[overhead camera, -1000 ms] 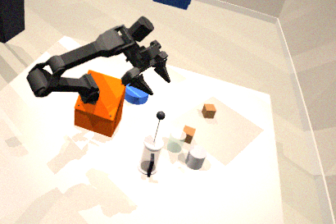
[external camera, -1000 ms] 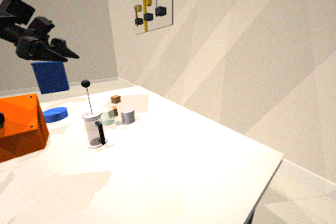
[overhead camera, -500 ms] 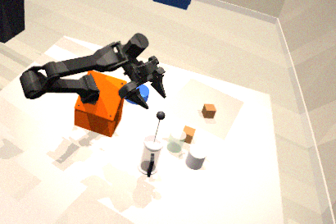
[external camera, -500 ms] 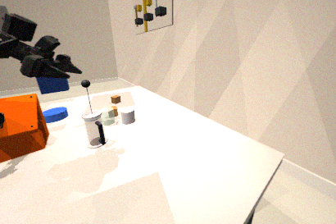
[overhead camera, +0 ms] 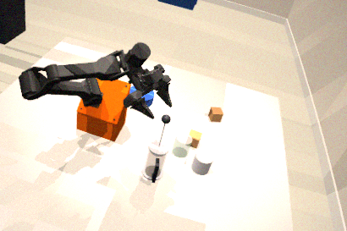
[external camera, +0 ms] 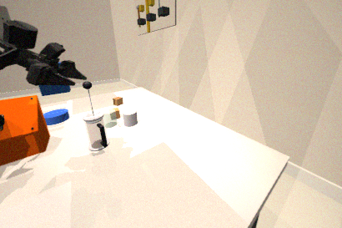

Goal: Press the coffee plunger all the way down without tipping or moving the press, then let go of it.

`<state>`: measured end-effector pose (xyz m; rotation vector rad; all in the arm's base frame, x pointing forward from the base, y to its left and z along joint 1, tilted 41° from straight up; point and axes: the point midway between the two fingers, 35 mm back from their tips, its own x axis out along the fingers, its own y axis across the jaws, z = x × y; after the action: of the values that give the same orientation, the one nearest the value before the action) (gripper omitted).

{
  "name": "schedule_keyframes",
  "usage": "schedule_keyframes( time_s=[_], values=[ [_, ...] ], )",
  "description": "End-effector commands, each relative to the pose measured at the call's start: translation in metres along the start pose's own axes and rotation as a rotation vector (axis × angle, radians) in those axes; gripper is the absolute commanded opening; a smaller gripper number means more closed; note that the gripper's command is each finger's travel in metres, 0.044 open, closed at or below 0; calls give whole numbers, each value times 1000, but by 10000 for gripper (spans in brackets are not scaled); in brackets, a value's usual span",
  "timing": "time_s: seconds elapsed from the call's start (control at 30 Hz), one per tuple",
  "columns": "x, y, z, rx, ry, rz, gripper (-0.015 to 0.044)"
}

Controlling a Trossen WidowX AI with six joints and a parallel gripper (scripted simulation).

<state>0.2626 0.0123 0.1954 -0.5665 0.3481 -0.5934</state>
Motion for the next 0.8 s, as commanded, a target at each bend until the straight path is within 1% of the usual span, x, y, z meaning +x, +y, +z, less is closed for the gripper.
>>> schedule_keyframes(
  time_s=[0.0,0.5,0.77],
  values=[
    [7,2,-1,-7,2,6,440],
    [28,-1,0,-8,-10,0,440],
    [28,-1,0,-8,-10,0,230]
  ],
)
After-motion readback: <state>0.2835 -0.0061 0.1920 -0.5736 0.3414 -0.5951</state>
